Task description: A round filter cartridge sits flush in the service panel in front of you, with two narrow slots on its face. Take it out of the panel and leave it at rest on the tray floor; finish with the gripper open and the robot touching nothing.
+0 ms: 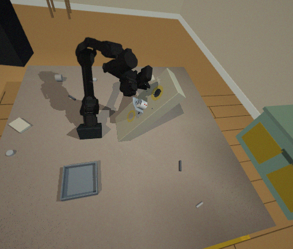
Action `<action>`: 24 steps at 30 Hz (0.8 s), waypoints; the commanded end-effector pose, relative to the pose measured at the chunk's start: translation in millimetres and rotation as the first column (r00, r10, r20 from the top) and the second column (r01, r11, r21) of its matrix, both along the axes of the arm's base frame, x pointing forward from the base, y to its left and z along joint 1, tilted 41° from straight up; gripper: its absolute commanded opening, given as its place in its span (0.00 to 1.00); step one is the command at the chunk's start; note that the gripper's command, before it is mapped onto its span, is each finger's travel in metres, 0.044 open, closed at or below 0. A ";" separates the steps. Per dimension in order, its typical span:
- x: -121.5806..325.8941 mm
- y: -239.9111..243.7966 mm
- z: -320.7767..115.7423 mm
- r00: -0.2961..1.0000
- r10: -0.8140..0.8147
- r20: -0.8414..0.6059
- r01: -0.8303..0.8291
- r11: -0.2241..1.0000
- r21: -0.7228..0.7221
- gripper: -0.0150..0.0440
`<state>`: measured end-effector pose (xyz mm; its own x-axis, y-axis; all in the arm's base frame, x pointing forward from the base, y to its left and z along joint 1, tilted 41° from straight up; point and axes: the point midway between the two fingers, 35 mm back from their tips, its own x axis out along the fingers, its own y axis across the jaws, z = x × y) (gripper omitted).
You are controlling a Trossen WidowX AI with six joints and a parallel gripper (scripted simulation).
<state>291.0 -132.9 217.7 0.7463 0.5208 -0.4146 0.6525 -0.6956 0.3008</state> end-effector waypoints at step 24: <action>-0.1 -34.3 28.4 0.929 0.346 0.135 -0.259 0.864 -0.432 0.77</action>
